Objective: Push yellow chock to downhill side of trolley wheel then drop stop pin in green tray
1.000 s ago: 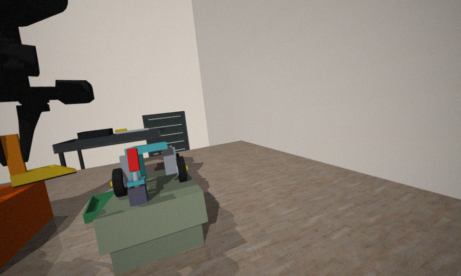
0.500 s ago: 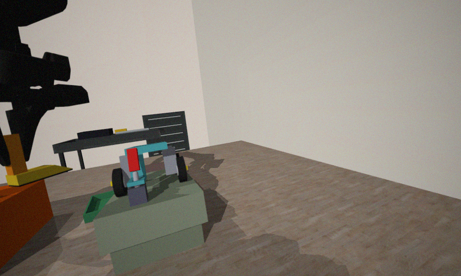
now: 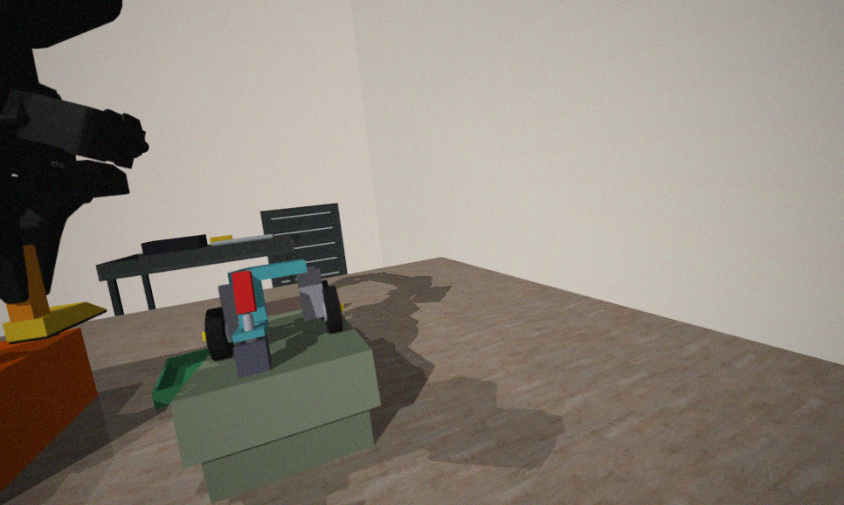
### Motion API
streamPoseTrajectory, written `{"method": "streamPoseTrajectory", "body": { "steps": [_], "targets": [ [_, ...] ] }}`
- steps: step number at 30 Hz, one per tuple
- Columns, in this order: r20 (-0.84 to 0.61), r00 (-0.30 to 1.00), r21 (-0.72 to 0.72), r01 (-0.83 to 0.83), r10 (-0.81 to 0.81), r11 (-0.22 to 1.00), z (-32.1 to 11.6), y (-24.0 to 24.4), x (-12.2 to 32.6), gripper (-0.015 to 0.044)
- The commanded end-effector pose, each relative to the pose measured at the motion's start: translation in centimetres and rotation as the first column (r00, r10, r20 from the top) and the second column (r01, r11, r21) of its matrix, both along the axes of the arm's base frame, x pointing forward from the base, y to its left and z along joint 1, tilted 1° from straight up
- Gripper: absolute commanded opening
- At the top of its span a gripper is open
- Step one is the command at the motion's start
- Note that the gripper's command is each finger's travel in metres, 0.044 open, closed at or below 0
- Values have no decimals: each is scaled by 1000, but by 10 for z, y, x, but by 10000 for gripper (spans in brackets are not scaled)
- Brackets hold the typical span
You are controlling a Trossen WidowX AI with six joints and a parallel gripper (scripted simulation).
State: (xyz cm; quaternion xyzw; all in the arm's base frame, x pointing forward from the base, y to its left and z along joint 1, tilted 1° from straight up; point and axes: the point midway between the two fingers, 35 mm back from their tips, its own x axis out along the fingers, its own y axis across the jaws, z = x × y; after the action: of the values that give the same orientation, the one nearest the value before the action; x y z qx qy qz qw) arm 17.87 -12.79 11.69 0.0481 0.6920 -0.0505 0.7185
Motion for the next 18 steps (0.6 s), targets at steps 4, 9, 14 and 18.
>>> {"method": "streamPoseTrajectory", "body": {
  "steps": [4,9,14,18],
  "targets": [
    [2,976,-6,-218,218,976,0,0,0,0],
    [-1,926,-11,-377,377,926,0,0,0,0],
    [-4,850,-16,-527,527,850,0,0,0,0],
    [-7,772,-20,-636,636,772,0,0,0,0]
  ]
}}
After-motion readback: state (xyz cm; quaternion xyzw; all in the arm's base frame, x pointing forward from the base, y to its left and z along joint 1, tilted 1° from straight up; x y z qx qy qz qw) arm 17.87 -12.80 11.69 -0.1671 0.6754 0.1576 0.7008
